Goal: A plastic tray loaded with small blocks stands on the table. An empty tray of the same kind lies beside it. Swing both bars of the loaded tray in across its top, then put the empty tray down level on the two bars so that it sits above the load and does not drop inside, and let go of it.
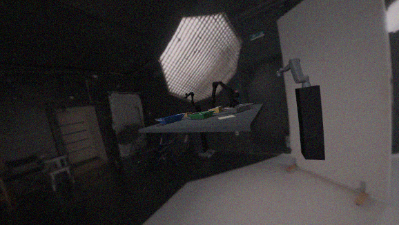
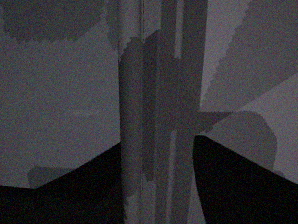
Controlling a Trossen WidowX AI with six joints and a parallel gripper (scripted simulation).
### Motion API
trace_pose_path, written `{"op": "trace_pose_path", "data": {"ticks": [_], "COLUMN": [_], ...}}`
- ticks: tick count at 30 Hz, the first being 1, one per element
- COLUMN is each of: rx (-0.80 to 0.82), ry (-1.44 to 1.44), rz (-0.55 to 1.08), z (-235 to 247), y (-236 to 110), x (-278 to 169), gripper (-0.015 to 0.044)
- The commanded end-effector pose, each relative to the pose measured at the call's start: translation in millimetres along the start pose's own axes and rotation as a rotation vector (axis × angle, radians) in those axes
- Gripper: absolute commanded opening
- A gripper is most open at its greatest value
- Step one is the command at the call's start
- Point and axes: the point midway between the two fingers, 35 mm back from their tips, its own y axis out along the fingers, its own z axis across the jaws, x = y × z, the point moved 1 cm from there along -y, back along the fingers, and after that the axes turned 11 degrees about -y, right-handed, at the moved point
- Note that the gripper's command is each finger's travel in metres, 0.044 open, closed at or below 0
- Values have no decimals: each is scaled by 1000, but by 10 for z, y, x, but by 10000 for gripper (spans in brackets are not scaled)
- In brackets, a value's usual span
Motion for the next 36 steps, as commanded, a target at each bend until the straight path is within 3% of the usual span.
{"op": "trace_pose_path", "data": {"ticks": [1, 12, 22, 31, 36], "rx": [10, 10, 10, 10, 9], "ry": [-5, -5, -5, -5, -5], "rz": [-1, -1, -1, -1, -1], "z": [22, 12, 5, 6, -16], "y": [5, -66, -749, -828, -1055], "x": [1, 1, 1, 1, 2], "gripper": [73, 0, 0, 0, 0]}}
